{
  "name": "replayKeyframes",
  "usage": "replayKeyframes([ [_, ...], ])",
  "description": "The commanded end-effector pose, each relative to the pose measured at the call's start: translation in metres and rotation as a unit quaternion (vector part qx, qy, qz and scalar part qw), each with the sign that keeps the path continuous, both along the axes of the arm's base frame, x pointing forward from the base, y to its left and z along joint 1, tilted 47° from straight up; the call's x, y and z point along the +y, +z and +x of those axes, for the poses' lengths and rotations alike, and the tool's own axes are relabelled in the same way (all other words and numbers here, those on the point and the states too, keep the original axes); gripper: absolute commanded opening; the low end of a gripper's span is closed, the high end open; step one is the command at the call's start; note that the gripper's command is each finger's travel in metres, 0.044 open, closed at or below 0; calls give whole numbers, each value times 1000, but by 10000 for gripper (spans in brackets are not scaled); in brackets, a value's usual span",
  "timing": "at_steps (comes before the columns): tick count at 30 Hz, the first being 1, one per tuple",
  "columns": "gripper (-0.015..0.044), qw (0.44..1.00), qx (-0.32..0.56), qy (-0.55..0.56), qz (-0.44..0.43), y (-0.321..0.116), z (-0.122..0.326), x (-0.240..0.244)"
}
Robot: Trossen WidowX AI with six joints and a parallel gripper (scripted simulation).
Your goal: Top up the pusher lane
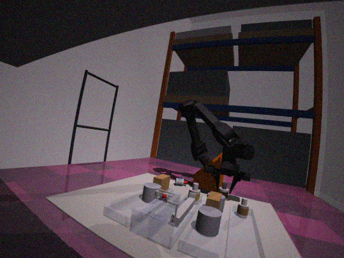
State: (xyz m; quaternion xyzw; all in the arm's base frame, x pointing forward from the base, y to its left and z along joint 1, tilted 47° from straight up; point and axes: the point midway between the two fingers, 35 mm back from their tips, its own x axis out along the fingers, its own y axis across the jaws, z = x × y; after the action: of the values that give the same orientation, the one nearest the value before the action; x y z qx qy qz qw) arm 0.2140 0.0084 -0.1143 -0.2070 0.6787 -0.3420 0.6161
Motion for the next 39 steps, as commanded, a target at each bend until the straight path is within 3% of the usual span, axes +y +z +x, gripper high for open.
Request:
replayKeyframes([
  [1,164,1000,1,3,-2,0,0,-1],
  [5,138,1000,1,3,-2,0,0,-1],
  [11,0,1000,0,3,0,14,8,15],
  [25,0,1000,1,3,0,76,21,73],
  [39,0,1000,2,2,16,85,50,28],
])
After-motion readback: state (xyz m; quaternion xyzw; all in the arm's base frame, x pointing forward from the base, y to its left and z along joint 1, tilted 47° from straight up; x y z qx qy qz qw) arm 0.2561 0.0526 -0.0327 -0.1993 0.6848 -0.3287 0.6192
